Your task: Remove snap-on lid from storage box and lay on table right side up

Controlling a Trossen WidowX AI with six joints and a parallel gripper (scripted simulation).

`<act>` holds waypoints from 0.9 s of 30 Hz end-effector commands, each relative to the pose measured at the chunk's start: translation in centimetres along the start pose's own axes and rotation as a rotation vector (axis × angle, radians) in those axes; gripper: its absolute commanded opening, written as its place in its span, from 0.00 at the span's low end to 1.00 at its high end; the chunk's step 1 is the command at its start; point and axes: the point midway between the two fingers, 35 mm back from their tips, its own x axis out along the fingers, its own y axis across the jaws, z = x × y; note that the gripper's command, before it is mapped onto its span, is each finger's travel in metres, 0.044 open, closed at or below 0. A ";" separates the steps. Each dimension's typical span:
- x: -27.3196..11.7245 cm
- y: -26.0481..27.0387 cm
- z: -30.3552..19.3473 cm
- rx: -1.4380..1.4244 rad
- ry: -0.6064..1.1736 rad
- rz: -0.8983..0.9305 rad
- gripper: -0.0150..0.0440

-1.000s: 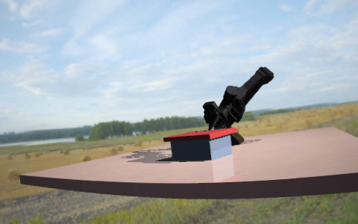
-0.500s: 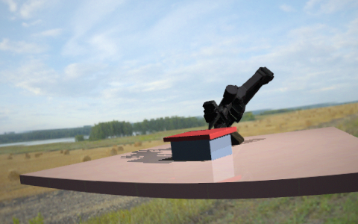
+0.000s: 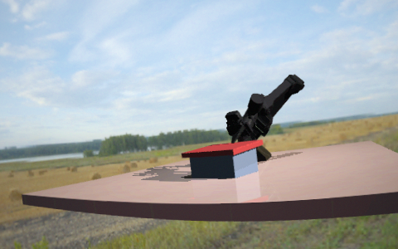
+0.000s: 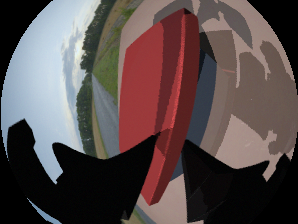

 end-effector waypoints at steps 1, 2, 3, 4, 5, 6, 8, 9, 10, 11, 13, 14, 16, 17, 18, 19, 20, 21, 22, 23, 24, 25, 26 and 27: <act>-0.1 0.1 0.0 -0.003 0.002 -0.001 0.25; -0.1 0.1 0.0 -0.003 0.002 -0.001 0.25; -0.1 0.2 0.0 -0.003 0.002 -0.001 0.25; -0.1 0.2 0.0 -0.003 0.002 -0.001 0.25; -0.1 0.2 0.0 -0.003 0.002 -0.001 0.25; -0.2 0.2 0.0 -0.003 0.002 -0.001 0.25; -0.2 0.2 0.0 -0.003 0.002 -0.001 0.25; -0.2 0.3 0.0 -0.003 0.002 -0.001 0.25; -0.2 0.3 0.0 -0.003 0.002 -0.001 0.25; -0.2 0.3 0.0 -0.003 0.002 -0.001 0.25; -0.2 0.3 0.0 -0.002 0.001 -0.001 0.25; -0.1 0.2 0.0 0.000 0.000 -0.001 0.25; -0.1 0.2 0.0 0.000 0.000 -0.001 0.25; -0.1 0.2 0.0 0.000 0.000 -0.001 0.25; -0.1 0.2 0.0 0.000 0.000 -0.001 0.25; -0.1 0.2 0.0 0.000 0.000 0.000 0.25; -0.1 0.2 0.0 0.000 0.000 0.000 0.25; -0.1 0.2 0.0 0.000 0.000 0.000 0.25; -0.1 0.2 0.0 0.000 0.000 0.000 0.25; -0.1 0.2 0.0 0.000 0.000 0.000 0.25; -0.1 0.2 0.0 0.000 0.000 0.000 0.25; -0.1 0.3 0.0 0.000 0.000 0.000 0.25; -0.1 0.3 0.0 0.000 0.000 0.000 0.25; 0.0 0.3 0.0 0.000 0.000 0.000 0.25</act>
